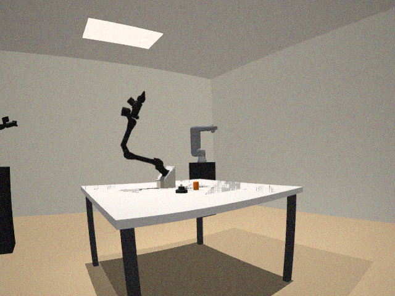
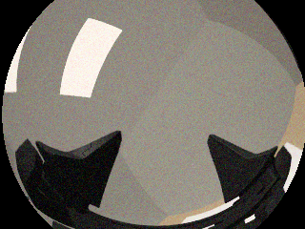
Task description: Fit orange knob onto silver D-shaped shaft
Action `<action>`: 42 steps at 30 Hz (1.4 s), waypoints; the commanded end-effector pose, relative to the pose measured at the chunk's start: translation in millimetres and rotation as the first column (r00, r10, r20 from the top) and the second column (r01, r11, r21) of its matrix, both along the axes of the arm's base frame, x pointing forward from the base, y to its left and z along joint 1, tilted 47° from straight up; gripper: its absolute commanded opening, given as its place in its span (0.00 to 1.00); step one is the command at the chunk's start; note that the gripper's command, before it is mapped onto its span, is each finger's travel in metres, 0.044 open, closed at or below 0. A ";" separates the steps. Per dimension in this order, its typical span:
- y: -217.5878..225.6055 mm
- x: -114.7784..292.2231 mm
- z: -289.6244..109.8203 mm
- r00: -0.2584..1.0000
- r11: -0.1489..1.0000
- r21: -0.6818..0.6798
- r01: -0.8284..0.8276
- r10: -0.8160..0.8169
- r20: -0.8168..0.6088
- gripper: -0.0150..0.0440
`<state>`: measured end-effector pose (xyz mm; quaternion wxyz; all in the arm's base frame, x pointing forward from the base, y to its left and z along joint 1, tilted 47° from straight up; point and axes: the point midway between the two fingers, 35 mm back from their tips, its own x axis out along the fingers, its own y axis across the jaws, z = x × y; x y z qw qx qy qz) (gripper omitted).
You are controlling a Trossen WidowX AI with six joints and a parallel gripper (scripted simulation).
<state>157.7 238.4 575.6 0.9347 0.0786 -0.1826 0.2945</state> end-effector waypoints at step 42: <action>-117.4 168.3 -590.2 0.488 -0.298 -0.566 -0.768 -0.846 -0.216 1.00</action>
